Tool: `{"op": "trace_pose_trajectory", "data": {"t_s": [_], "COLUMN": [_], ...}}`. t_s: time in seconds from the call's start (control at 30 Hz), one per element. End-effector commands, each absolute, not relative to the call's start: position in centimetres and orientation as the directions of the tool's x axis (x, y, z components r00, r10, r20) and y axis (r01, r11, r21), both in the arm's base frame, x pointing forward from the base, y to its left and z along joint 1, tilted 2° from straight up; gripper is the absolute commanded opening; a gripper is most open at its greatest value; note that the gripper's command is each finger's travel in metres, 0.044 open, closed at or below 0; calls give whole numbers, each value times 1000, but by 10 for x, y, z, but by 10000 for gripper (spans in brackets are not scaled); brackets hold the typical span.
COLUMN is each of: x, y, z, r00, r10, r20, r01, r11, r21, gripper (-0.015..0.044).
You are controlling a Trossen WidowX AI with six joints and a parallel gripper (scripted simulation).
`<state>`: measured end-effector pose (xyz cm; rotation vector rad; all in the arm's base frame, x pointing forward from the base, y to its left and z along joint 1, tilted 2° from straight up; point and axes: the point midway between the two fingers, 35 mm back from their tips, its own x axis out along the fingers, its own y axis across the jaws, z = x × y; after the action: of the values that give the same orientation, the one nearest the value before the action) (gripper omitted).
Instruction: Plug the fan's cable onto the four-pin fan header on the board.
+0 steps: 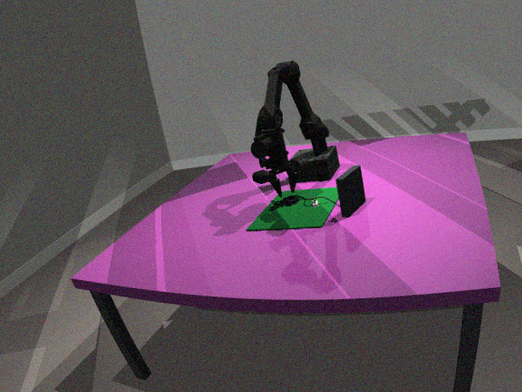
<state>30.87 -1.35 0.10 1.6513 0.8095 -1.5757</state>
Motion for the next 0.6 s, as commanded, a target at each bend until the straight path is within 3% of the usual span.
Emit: {"op": "trace_pose_trajectory", "data": {"t_s": [0.0, 0.57], "x": [305, 305], "y": [-13, -13], "z": [-9, -29], "r00": [46, 46], "r10": [-24, -24], "r20": [-999, -999], "r01": [828, 828], "r11": [-558, -558], "r21": [52, 52], "gripper": [210, 210]}}
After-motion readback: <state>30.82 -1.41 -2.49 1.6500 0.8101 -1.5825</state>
